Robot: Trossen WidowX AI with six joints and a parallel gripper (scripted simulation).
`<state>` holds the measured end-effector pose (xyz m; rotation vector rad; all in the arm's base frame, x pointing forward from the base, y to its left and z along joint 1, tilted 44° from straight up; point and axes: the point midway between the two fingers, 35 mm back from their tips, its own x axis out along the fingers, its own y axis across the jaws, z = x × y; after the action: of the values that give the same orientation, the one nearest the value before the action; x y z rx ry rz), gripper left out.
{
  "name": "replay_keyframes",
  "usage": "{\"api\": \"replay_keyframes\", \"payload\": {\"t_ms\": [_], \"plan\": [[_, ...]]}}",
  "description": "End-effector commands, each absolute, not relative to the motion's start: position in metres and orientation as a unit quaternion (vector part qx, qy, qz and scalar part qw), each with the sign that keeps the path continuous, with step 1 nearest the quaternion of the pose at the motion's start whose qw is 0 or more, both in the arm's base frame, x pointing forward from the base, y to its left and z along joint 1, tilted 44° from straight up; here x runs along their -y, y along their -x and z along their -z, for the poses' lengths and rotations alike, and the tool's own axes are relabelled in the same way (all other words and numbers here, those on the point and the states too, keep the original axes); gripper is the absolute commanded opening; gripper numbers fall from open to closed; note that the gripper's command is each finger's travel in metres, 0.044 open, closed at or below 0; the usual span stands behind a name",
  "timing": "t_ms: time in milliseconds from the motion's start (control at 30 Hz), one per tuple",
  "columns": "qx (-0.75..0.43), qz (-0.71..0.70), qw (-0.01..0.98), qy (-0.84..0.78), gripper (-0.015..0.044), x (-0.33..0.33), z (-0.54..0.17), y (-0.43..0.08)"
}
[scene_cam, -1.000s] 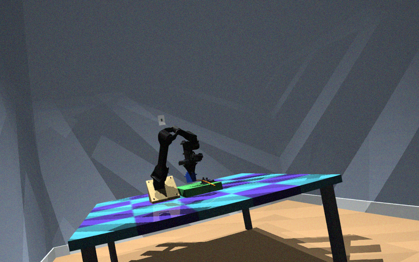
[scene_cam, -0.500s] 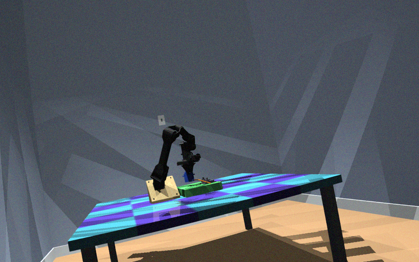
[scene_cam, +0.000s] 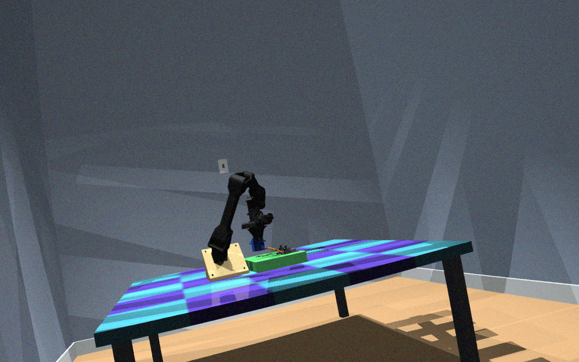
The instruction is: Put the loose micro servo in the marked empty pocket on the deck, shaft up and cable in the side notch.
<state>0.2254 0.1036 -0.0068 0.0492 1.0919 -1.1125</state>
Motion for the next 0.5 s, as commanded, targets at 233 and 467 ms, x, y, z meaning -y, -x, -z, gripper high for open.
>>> {"api": "replay_keyframes", "payload": {"t_ms": [233, 467], "plan": [[-0.556, 0.431, 0.708, 0.069, 0.0000, -0.1063, 0.0077, -0.2265], [-0.602, 0.362, 0.695, 0.152, 0.0000, -0.1063, 0.0077, -0.2265]]}}
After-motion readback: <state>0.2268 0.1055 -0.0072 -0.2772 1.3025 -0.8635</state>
